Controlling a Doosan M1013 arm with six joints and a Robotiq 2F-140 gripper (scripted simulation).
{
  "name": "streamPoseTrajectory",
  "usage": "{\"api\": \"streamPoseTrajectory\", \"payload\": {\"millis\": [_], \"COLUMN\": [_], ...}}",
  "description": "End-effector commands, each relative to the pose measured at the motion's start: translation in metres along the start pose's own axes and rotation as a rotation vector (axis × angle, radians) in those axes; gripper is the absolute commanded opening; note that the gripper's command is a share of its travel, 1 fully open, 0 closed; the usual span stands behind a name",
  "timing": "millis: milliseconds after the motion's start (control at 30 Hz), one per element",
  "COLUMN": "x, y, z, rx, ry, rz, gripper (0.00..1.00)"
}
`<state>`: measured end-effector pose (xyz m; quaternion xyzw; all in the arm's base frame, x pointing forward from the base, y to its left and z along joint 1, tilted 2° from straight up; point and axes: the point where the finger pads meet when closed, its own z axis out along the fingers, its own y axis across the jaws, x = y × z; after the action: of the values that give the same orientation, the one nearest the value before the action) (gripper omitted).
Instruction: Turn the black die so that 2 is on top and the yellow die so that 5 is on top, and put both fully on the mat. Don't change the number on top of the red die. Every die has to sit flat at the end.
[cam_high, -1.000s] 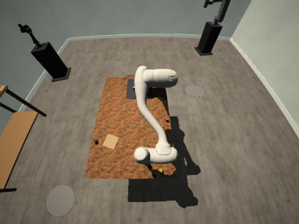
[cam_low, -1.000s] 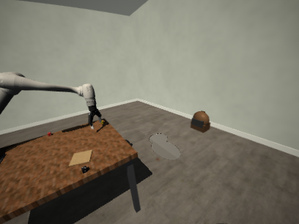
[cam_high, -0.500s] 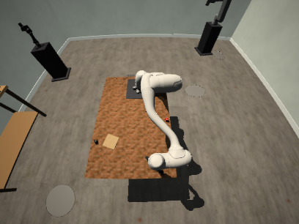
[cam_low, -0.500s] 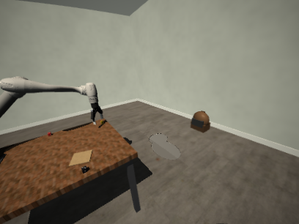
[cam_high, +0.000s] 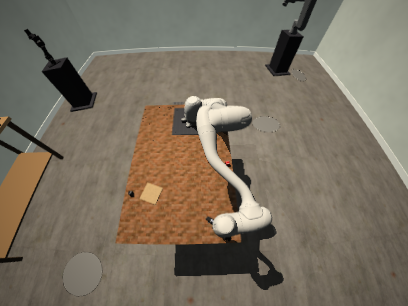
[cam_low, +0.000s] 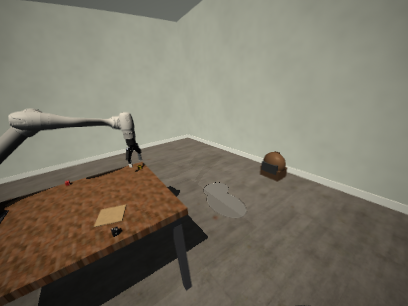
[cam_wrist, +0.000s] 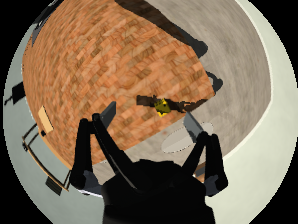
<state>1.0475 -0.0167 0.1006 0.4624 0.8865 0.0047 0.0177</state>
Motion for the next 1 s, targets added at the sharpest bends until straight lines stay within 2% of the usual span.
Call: {"api": "streamPoseTrajectory", "payload": {"millis": [0, 467, 967], "x": [0.003, 0.009, 0.01], "y": [0.009, 0.024, 0.027], "z": [0.0, 0.0, 0.0], "rx": [0.0, 0.0, 0.0], "ry": [0.0, 0.0, 0.0], "rz": [0.0, 0.0, 0.0], "gripper": [1.0, 1.0, 1.0]}}
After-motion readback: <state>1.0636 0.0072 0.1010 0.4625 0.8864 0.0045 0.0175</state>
